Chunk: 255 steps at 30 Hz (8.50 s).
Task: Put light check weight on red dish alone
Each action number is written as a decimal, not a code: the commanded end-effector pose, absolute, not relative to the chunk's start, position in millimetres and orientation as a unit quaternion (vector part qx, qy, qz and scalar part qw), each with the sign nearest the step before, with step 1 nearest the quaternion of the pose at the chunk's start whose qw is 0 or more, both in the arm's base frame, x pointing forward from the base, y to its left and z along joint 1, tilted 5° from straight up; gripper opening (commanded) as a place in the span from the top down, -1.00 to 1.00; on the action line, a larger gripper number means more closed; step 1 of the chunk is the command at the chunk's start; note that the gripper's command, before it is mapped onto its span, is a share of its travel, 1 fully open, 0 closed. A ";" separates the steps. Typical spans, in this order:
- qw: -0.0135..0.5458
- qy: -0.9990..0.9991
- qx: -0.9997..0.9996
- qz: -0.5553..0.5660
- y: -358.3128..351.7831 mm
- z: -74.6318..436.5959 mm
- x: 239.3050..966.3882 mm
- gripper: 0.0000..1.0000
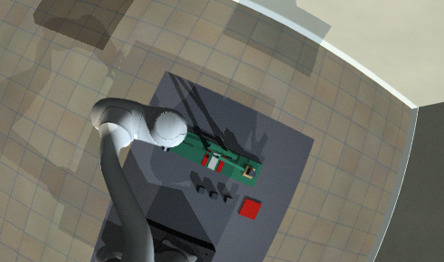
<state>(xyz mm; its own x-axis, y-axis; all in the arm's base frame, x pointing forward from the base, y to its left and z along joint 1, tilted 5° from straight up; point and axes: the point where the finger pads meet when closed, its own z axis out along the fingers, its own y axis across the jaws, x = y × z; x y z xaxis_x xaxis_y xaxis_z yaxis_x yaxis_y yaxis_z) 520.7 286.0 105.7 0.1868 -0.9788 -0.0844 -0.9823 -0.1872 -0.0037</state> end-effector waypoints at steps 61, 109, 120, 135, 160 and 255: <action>0.028 0.637 -0.770 0.031 286.7 97.4 520.7 0.51; 0.028 0.637 -0.770 0.031 280.8 167.1 521.5 0.51; 0.028 0.644 -0.764 0.032 280.6 167.1 520.0 0.51; 0.028 0.658 -0.752 0.032 263.5 167.3 389.9 0.51; 0.026 0.658 -0.752 0.029 191.4 138.8 403.4 0.51; 0.028 0.658 -0.752 0.032 -206.4 -73.3 413.6 0.51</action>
